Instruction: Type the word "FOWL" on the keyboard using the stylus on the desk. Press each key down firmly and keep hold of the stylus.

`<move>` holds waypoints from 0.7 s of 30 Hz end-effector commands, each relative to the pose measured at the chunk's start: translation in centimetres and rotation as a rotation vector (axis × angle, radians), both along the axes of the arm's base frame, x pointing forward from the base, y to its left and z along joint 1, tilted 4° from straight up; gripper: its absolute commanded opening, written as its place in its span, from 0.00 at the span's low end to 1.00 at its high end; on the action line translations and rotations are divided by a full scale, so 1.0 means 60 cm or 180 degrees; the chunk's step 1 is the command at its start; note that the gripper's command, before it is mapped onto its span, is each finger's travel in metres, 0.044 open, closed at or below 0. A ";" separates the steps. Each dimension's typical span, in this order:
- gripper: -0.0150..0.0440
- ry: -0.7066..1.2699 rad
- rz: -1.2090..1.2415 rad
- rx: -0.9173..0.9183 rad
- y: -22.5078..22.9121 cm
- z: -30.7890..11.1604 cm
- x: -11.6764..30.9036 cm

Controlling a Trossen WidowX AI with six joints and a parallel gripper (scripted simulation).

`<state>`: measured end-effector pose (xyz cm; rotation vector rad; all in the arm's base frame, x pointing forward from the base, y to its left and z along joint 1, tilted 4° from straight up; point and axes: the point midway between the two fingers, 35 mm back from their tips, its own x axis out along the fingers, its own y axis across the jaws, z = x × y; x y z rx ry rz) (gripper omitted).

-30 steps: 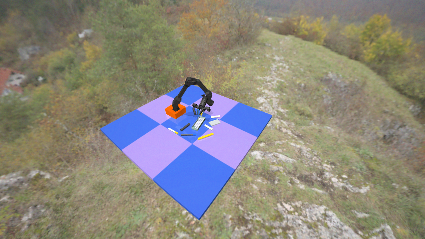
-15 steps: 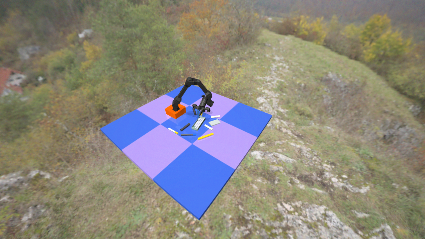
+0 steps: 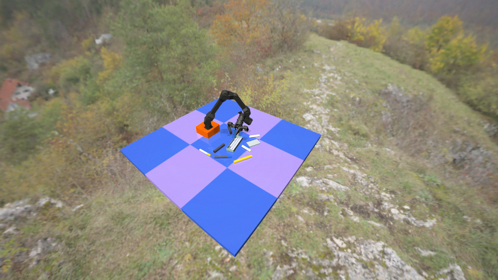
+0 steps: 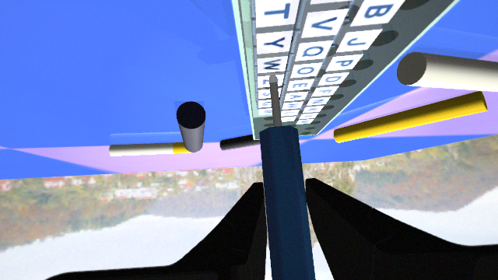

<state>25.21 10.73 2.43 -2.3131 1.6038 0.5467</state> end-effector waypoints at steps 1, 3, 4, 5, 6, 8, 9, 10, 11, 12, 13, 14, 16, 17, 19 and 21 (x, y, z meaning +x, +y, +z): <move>0.39 -0.0001 -0.0009 0.0004 -0.001 -0.003 -0.001; 0.39 -0.0001 -0.0009 0.0004 -0.001 -0.004 0.000; 0.39 -0.0001 -0.0009 0.0004 -0.001 -0.005 0.000; 0.39 -0.0001 -0.0009 0.0004 -0.001 -0.006 0.000; 0.39 -0.0001 -0.0009 0.0004 -0.001 -0.007 0.000; 0.39 -0.0001 -0.0009 0.0004 -0.001 -0.009 0.000; 0.39 -0.0001 -0.0009 0.0004 -0.001 -0.009 0.000; 0.39 -0.0001 -0.0009 0.0004 -0.001 -0.010 0.000; 0.39 -0.0001 -0.0009 0.0004 -0.001 -0.011 0.000; 0.39 -0.0001 -0.0009 0.0004 -0.001 -0.011 0.000; 0.39 -0.0001 -0.0009 0.0004 -0.001 -0.012 0.000; 0.39 -0.0001 -0.0009 0.0004 -0.001 -0.013 0.000; 0.39 -0.0001 -0.0009 0.0004 -0.001 -0.014 0.000; 0.39 -0.0001 -0.0009 0.0004 -0.001 -0.015 0.000; 0.39 -0.0001 -0.0009 0.0003 -0.001 -0.016 0.000; 0.39 -0.0001 -0.0009 0.0003 -0.001 -0.017 0.000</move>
